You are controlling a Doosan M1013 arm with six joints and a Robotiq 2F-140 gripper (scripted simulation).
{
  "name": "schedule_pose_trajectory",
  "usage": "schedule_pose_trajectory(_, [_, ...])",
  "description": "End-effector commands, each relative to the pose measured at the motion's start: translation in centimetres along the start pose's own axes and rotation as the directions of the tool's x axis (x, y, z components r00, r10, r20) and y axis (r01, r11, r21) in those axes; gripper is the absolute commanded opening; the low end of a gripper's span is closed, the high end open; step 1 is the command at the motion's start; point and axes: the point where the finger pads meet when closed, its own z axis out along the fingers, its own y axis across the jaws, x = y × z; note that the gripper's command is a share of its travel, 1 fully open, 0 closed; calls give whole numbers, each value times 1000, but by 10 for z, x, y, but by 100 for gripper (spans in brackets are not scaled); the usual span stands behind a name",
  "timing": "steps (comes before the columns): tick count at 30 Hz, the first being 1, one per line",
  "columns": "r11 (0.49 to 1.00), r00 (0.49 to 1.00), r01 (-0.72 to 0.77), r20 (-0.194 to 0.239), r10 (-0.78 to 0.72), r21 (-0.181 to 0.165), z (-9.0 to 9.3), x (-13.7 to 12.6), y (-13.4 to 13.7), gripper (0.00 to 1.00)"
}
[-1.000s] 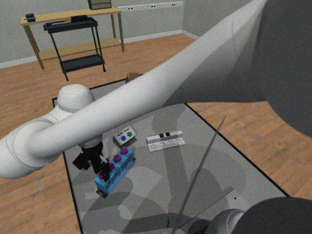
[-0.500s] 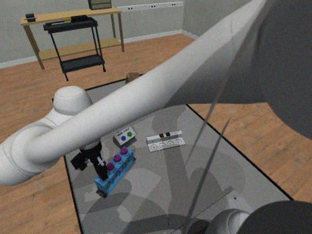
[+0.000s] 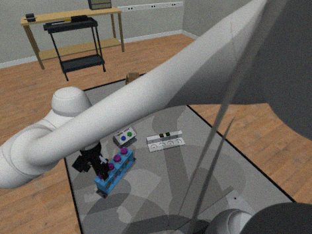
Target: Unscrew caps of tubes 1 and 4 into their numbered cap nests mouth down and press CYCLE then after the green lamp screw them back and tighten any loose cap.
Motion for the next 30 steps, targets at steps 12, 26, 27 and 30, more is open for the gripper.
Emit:
schedule_pose_trajectory(12, [963, 963, 269, -13, -269, -5, -1, 0, 0, 41])
schedule_pose_trajectory(26, [1000, 1000, 10, -14, -10, -1, -3, 0, 1, 41])
schedule_pose_trajectory(27, [1000, 1000, 10, -14, -10, -1, -4, 0, 1, 41])
schedule_pose_trajectory(30, [1000, 1000, 10, -14, -10, -1, -5, 0, 1, 41])
